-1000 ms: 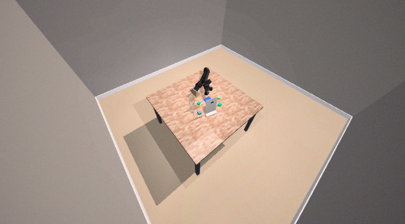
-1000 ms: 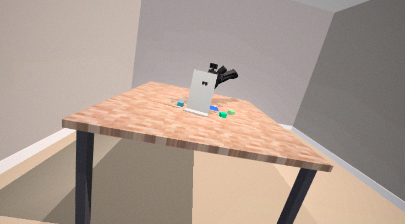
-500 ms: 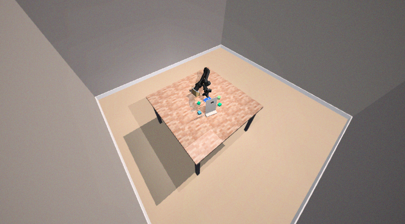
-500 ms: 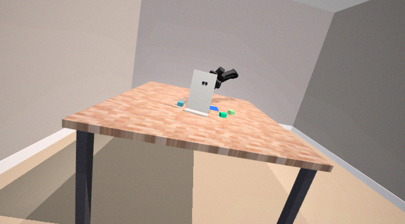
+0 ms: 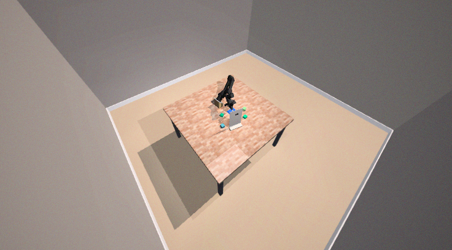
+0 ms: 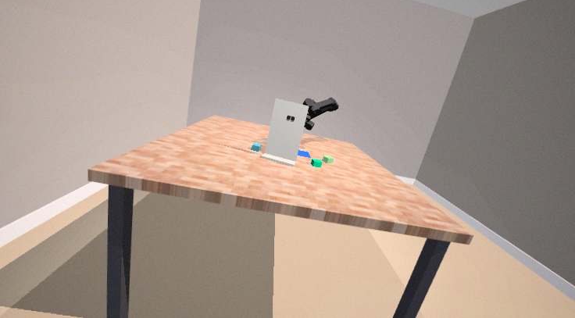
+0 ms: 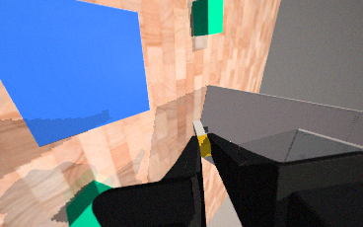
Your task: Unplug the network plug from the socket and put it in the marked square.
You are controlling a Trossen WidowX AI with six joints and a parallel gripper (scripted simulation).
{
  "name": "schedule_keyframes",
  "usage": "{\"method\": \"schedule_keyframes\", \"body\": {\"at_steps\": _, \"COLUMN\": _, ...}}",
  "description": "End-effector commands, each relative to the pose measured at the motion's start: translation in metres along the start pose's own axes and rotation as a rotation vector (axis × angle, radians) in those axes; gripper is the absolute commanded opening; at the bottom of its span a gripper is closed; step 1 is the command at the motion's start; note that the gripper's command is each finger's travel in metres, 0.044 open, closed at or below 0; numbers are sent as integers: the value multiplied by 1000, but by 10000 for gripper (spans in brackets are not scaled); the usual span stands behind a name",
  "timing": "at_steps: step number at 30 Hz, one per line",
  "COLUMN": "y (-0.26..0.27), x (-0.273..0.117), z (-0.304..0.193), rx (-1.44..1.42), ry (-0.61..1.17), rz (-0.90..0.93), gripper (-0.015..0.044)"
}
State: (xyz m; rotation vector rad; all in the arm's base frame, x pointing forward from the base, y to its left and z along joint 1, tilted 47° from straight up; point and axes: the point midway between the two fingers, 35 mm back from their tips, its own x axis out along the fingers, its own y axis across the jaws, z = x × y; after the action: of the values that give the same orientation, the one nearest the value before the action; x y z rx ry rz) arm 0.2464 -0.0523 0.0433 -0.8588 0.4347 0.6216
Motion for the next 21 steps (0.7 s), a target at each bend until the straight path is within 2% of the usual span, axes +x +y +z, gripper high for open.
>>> {"method": "schedule_keyframes", "body": {"at_steps": 1, "y": 13, "x": 0, "z": 13, "rx": -32, "ry": -89, "rz": 50, "gripper": 0}}
{"method": "schedule_keyframes", "body": {"at_steps": 10, "y": 37, "x": -6, "z": 45, "rx": -90, "ry": -307, "rz": 117, "gripper": 0}}
{"method": "schedule_keyframes", "body": {"at_steps": 21, "y": 40, "x": -1, "z": 45, "rx": -92, "ry": -308, "rz": 121, "gripper": 0}}
